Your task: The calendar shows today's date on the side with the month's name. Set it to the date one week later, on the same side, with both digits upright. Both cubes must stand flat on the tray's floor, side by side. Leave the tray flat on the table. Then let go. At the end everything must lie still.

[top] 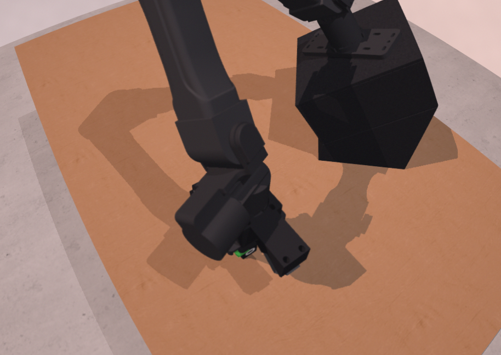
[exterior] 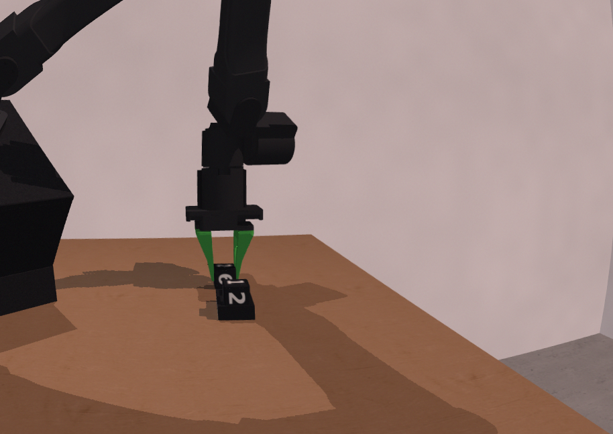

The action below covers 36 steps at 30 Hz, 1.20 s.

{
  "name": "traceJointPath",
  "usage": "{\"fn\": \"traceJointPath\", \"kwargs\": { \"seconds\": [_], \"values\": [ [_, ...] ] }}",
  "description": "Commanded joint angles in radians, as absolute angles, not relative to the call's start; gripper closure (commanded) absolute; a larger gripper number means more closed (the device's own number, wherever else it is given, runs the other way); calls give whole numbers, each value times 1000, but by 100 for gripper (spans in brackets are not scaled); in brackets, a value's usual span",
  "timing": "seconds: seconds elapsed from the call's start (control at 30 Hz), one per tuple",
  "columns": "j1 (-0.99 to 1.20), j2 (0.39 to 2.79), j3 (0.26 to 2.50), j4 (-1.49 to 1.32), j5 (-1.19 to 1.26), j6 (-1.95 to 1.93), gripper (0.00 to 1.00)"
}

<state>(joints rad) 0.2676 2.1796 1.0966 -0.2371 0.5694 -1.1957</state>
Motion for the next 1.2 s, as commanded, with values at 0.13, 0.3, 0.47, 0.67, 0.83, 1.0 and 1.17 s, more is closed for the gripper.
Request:
{"fn": "traceJointPath", "kwargs": {
  "seconds": [0.13, 0.3, 0.47, 0.67, 0.83, 1.0, 1.17],
  "values": [
    [277, 2154, 1108, -233, 557, -1200, 74],
    [302, 2116, 1078, -292, 565, -1170, 74],
    [355, 2018, 1108, -415, 584, -1108, 74],
    [401, 1951, 1127, -529, 595, -1055, 74],
    [437, 1919, 1162, -622, 594, -1011, 74],
    [440, 1916, 1156, -628, 594, -1008, 74],
    [436, 1914, 1139, -626, 592, -1011, 74]
  ]
}}
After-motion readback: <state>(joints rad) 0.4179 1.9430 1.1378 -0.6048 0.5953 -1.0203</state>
